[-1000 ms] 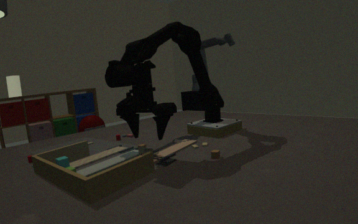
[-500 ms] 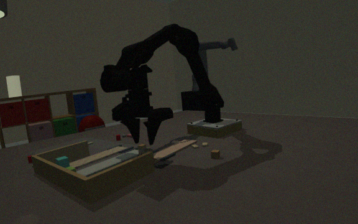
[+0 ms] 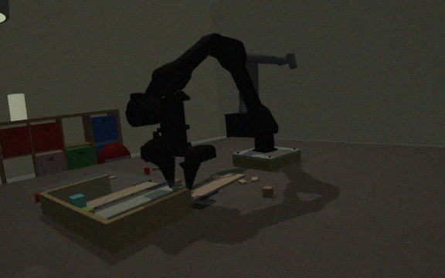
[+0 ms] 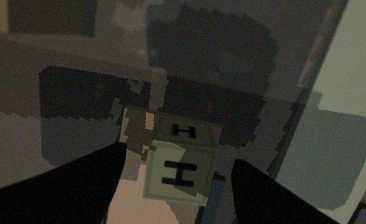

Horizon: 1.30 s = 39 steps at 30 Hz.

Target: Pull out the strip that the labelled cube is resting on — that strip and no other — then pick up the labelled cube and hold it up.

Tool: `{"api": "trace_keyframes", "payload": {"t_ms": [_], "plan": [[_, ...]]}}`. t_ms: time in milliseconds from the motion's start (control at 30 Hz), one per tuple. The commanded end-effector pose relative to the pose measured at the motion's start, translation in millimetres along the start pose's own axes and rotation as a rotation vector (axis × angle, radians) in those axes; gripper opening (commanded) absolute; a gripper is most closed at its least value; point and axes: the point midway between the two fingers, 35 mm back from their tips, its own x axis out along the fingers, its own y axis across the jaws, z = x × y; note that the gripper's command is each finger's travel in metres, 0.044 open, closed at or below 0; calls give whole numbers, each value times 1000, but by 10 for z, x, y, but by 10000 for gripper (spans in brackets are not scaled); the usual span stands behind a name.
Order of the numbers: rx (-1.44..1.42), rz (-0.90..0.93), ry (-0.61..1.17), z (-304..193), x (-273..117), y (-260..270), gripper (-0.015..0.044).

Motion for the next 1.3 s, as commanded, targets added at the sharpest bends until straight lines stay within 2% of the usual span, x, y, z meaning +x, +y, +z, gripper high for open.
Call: {"api": "trace_keyframes", "payload": {"t_ms": [0, 433, 567, 800, 933, 1267], "plan": [[-2, -3, 12, -30, 99, -2, 250], [-2, -3, 12, -38, 187, -2, 250], [-1, 1, 8, -24, 166, 1, 145], [-1, 1, 8, -24, 166, 1, 98], [-1, 1, 8, -46, 145, 3, 0], [-1, -2, 14, -403, -133, 34, 0]]}}
